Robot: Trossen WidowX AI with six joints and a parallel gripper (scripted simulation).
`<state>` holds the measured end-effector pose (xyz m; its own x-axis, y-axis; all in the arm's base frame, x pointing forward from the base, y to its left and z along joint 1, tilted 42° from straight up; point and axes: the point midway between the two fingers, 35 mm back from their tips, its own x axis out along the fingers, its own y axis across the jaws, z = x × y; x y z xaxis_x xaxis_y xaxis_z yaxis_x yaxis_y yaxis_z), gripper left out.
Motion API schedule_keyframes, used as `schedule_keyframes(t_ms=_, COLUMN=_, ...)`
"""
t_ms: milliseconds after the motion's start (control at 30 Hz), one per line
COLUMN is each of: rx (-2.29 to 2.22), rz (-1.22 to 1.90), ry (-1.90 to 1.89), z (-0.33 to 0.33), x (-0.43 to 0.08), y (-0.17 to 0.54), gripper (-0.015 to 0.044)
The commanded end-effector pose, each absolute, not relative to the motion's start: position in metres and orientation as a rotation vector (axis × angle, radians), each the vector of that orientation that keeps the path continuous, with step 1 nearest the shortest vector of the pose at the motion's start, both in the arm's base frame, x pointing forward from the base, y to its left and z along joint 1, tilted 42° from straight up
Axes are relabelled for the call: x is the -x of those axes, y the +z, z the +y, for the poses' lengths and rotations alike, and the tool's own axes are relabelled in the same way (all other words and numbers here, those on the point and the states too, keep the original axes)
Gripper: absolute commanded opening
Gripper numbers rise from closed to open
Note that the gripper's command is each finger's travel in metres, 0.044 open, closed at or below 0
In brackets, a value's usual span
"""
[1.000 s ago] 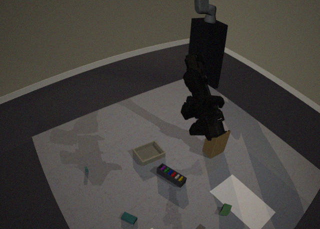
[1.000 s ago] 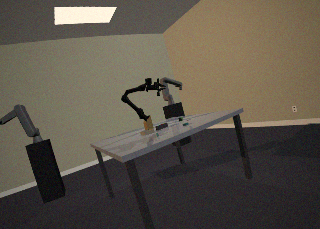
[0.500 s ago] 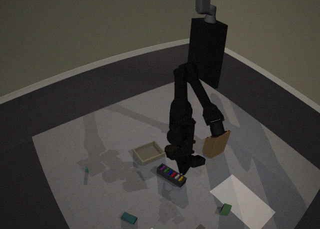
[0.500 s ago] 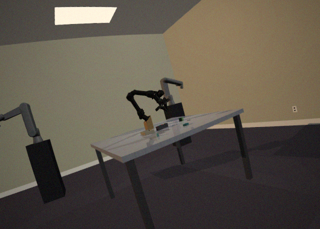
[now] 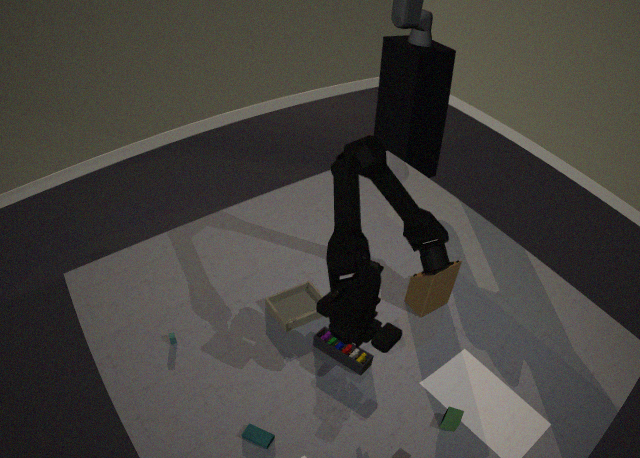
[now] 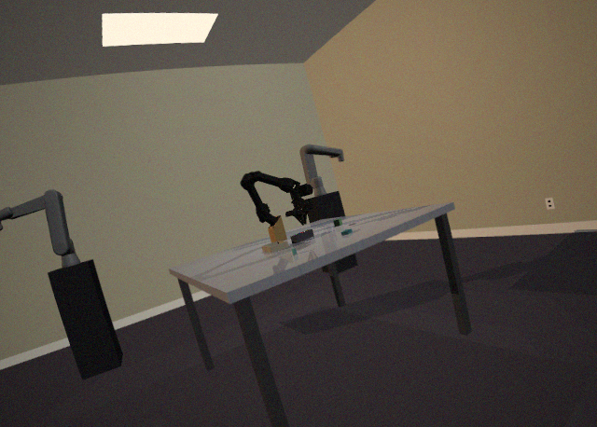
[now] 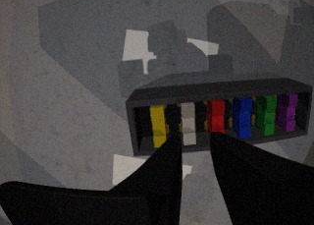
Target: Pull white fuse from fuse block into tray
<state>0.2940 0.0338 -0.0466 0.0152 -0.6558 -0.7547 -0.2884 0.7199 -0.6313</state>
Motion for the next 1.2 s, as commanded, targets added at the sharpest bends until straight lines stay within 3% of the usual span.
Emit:
schedule_keyframes(t_ms=0, rx=0.818, rz=1.595, ry=-0.337, z=0.029, x=-0.287, y=-0.048, gripper=0.0074)
schedule_keyframes(t_ms=1167, rx=0.819, rz=1.595, ry=-0.338, z=0.009, x=-0.288, y=-0.070, gripper=0.0074)
